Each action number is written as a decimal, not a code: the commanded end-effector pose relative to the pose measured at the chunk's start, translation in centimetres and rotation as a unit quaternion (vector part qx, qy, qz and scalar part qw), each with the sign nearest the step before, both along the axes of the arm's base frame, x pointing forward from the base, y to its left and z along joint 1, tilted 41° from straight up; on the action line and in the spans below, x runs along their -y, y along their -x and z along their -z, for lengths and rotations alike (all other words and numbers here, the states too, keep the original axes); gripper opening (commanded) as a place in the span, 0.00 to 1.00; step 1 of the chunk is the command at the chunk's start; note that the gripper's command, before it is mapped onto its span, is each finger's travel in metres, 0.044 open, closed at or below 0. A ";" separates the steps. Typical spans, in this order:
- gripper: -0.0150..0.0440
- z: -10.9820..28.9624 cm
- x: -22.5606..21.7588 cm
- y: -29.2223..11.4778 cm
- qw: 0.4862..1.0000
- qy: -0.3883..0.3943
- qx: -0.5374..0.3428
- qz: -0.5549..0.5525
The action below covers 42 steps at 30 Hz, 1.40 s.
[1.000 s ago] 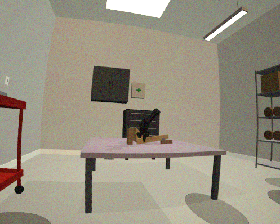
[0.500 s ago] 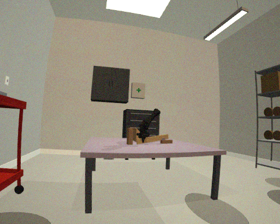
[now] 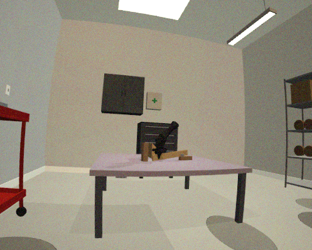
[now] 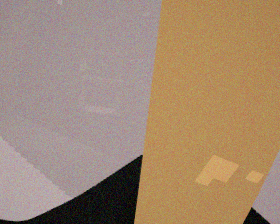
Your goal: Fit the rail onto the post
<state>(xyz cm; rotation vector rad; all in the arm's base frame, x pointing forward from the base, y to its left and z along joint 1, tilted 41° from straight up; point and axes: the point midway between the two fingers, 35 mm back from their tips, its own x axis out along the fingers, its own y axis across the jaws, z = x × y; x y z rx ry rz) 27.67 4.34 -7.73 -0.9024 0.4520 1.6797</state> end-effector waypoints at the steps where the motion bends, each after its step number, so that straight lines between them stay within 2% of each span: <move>1: 0.25 0.0 -0.1 0.0 1.000 -0.003 0.001 0.001; 42: 0.25 -1.3 1.1 -0.3 1.000 -0.002 0.001 0.001</move>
